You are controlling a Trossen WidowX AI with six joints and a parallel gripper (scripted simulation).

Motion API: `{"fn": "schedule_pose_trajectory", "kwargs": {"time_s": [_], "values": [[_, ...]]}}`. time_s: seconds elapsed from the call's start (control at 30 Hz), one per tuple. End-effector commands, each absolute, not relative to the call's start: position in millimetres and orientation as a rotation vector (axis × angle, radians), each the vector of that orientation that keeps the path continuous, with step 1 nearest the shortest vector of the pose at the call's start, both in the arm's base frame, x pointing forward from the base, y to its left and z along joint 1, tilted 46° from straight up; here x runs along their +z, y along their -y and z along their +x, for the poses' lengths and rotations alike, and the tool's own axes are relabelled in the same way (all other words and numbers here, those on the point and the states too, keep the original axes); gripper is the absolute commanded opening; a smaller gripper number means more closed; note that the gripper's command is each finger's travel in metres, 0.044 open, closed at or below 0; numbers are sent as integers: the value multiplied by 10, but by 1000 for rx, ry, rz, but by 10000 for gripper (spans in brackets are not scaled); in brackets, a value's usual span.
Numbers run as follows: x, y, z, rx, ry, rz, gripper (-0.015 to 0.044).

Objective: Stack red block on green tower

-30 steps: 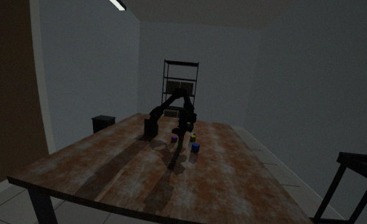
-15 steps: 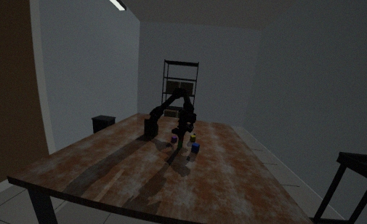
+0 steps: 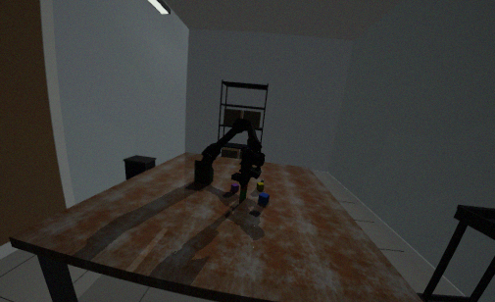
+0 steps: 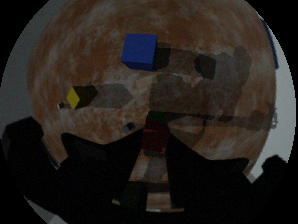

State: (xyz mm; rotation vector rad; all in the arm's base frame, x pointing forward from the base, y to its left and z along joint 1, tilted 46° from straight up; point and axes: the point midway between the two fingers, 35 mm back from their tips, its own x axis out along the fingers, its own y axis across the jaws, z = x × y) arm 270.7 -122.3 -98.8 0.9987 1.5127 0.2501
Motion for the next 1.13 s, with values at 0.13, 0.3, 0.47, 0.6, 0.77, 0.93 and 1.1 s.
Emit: {"fn": "schedule_pose_trajectory", "kwargs": {"time_s": [0.13, 0.3, 0.47, 0.6, 0.77, 0.93, 1.1], "values": [[-989, 1222, 2709, 251, -1512, 997, 184], [-989, 1222, 2709, 251, -1512, 997, 315], [-989, 1222, 2709, 251, -1512, 997, 440], [-989, 1222, 2709, 251, -1512, 997, 440], [-989, 1222, 2709, 251, -1512, 997, 440], [-989, 1222, 2709, 251, -1512, 997, 440], [-989, 1222, 2709, 251, -1512, 997, 440]]}}
